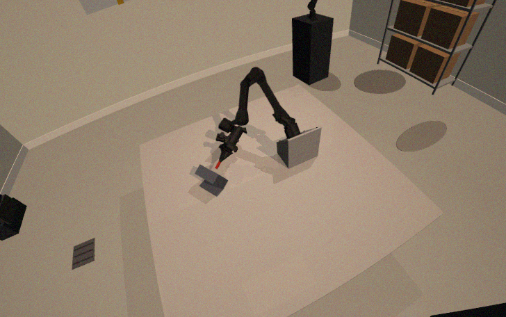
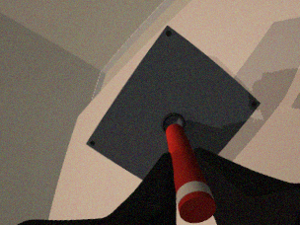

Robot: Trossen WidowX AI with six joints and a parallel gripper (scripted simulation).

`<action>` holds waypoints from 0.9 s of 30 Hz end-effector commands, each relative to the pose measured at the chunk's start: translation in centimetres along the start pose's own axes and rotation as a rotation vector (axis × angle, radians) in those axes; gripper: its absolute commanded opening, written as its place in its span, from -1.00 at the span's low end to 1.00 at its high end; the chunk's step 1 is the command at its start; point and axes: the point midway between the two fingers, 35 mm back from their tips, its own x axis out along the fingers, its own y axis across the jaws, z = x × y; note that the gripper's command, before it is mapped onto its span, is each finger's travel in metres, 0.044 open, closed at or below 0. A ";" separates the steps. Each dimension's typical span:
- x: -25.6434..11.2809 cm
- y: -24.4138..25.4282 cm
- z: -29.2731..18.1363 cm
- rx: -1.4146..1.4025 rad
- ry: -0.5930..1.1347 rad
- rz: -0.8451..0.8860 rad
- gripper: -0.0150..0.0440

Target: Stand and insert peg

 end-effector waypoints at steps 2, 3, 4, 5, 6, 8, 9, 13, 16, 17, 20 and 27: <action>0.7 -0.1 -0.1 0.004 0.002 -0.001 -0.49; 0.8 -0.1 -0.1 0.004 0.002 -0.001 -0.49; 0.9 -0.1 -0.1 0.003 0.002 -0.001 -0.49; 1.1 -0.1 -0.1 0.003 0.002 -0.001 -0.49; 1.2 -0.1 -0.1 0.003 0.002 -0.001 -0.49; 1.5 -0.1 -0.1 0.003 0.002 -0.001 -0.49; 1.4 -0.1 -0.1 0.002 0.001 -0.001 -0.49; 1.1 0.0 0.0 -0.001 -0.001 0.000 -0.49; 1.1 0.0 0.0 -0.001 -0.001 0.000 -0.49; 1.1 0.0 0.0 -0.001 -0.001 0.000 -0.49; 1.1 0.0 0.0 -0.001 -0.001 0.000 -0.49; 1.2 0.0 -0.1 -0.001 -0.001 0.000 -0.49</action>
